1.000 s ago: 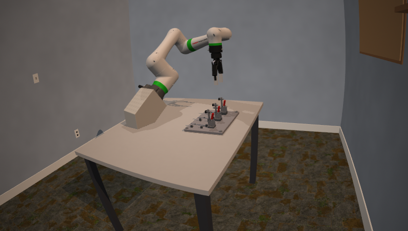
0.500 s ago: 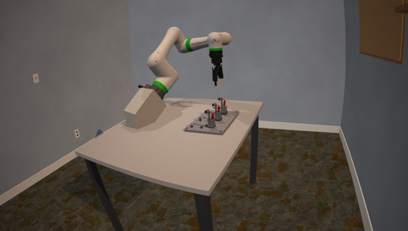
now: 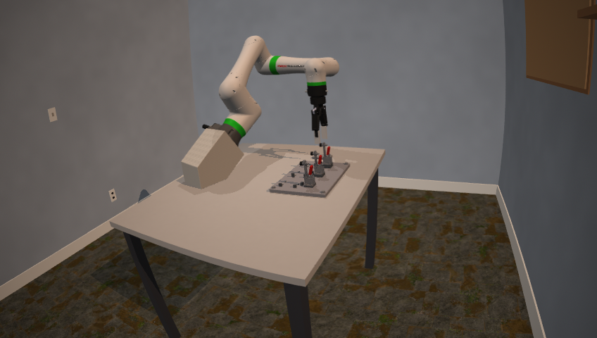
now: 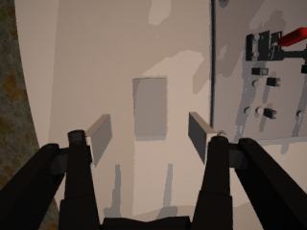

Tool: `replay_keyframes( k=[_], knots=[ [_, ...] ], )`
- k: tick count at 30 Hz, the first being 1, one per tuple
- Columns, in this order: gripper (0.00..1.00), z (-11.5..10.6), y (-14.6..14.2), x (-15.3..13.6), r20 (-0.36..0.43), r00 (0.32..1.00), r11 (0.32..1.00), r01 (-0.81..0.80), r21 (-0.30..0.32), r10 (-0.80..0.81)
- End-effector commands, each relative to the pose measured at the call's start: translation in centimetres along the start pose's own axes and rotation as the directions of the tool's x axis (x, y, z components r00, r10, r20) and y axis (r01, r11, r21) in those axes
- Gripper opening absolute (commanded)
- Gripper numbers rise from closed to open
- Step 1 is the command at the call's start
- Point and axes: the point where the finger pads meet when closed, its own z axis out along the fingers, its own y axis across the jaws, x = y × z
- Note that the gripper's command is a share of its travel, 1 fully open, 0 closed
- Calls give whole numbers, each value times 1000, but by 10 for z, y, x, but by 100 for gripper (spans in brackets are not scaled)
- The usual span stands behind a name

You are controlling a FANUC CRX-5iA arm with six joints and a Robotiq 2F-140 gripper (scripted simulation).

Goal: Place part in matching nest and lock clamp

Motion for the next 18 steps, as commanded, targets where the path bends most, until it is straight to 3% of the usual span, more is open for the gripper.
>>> replay_keyframes(
  k=[1, 10, 18],
  knots=[
    [58, 15, 0, 1, -1, 1000, 1000, 0, -2, 0],
    [58, 40, 0, 1, -1, 1000, 1000, 0, -2, 0],
    [58, 46, 0, 1, -1, 1000, 1000, 0, -2, 0]
  ],
)
